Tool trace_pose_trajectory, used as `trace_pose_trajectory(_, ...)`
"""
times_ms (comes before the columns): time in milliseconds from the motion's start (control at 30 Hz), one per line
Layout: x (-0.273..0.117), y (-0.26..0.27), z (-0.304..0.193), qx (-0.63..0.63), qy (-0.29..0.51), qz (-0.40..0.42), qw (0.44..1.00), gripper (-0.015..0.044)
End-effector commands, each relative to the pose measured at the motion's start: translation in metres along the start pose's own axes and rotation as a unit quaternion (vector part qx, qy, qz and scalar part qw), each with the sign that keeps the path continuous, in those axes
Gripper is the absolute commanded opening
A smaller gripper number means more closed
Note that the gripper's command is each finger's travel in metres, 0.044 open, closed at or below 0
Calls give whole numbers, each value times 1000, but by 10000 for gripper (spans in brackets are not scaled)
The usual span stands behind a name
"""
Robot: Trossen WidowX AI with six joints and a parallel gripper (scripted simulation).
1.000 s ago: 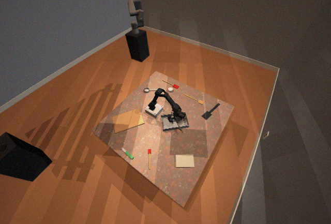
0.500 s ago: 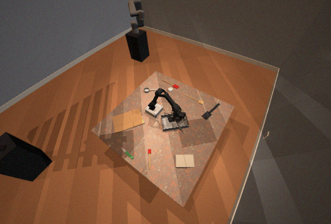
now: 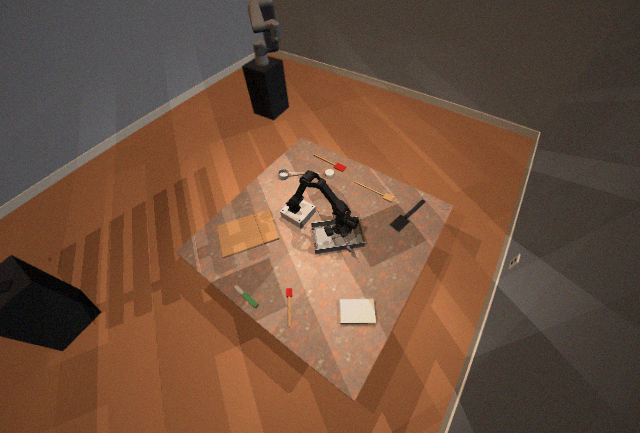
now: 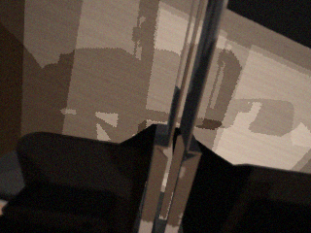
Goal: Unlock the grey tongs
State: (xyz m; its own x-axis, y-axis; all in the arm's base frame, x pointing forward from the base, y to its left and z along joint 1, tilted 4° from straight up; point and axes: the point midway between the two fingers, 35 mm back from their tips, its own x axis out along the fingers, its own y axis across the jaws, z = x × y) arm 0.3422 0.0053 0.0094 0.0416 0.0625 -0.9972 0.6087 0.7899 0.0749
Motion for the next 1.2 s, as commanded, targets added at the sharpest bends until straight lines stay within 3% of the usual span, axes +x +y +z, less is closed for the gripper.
trace_pose_trajectory(0,0,0,0,0,0,0,1000,25)
trace_pose_trajectory(267,-8,1,1,0,0,0,1000,-150)
trace_pose_trajectory(500,-96,1,2,1,4,-1,1000,-150)
trace_pose_trajectory(867,-99,1,2,1,4,-1,1000,-150)
trace_pose_trajectory(1167,-98,-30,22,43,0,-5,999,-150)
